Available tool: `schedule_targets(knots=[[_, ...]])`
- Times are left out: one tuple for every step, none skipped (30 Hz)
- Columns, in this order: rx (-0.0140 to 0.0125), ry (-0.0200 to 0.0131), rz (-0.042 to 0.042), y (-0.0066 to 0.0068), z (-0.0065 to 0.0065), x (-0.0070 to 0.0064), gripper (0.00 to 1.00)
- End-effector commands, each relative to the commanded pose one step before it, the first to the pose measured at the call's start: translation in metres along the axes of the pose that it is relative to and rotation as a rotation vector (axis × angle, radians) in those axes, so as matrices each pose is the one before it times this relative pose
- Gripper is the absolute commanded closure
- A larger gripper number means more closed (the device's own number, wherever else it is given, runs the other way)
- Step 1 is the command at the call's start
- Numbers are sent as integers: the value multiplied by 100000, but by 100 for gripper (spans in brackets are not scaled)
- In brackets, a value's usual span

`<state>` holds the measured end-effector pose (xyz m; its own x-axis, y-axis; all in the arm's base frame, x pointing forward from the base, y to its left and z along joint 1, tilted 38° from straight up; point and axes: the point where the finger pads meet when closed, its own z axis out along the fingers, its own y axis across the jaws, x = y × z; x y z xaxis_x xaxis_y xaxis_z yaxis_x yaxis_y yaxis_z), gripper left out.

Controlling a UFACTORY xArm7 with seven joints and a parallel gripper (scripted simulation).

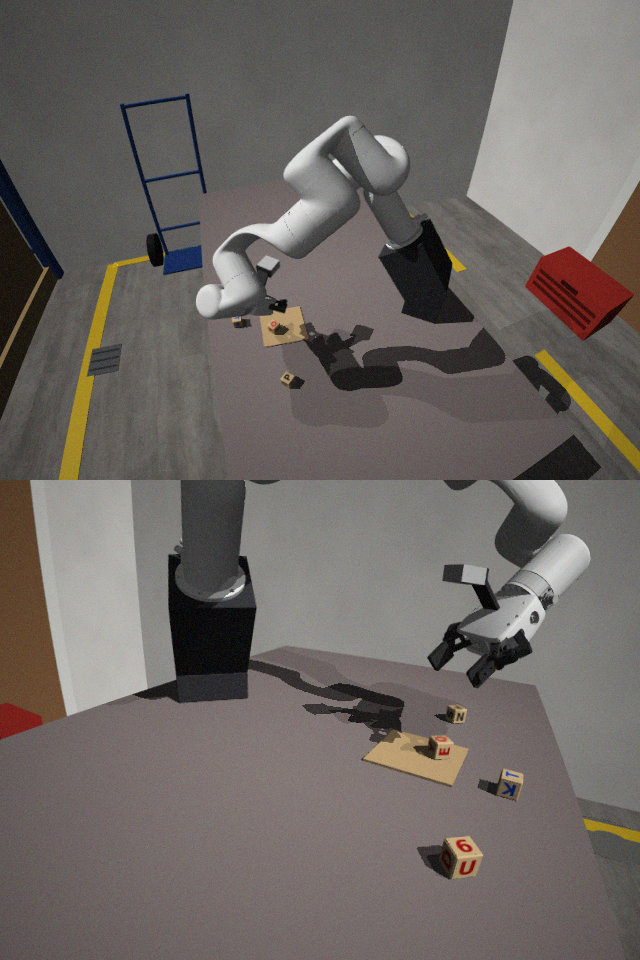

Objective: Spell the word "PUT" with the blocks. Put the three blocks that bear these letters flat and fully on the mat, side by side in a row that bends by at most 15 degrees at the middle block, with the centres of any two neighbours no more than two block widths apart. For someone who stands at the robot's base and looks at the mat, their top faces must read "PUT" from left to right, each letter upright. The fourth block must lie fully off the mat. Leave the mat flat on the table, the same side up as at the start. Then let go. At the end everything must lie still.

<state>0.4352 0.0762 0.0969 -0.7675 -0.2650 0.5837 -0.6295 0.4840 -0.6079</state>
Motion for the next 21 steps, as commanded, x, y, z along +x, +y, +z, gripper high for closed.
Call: schedule_targets(knots=[[88, -343, 68, -51, -169, -7, 0], [0, 0, 0, 0, 0, 0, 0], [0, 0, 0, 0, 0, 0, 0], [0, 0, 0, 0, 0, 0, 0], [0, 0, 0, 0, 0, 0, 0], [0, 0, 0, 0, 0, 0, 0], [0, 0, 0, 0, 0, 0, 0], [0, 0, 0, 0, 0, 0, 0], [0, 0, 0, 0, 0, 0, 0], [0, 0, 0, 0, 0, 0, 0], [0, 0, 0, 0, 0, 0, 0], [0, 0, 0, 0, 0, 0, 0], [0, 0, 0, 0, 0, 0, 0], [0, 0, 0, 0, 0, 0, 0], [0, 0, 0, 0, 0, 0, 0], [0, 0, 0, 0, 0, 0, 0], [0, 0, 0, 0, 0, 0, 0], [0, 0, 0, 0, 0, 0, 0], [-32, -18, -28, -121, -39, -53, 0], [-167, -98, -143, -690, -213, -288, 0], [-266, -178, -220, -1478, -407, -540, 0]])
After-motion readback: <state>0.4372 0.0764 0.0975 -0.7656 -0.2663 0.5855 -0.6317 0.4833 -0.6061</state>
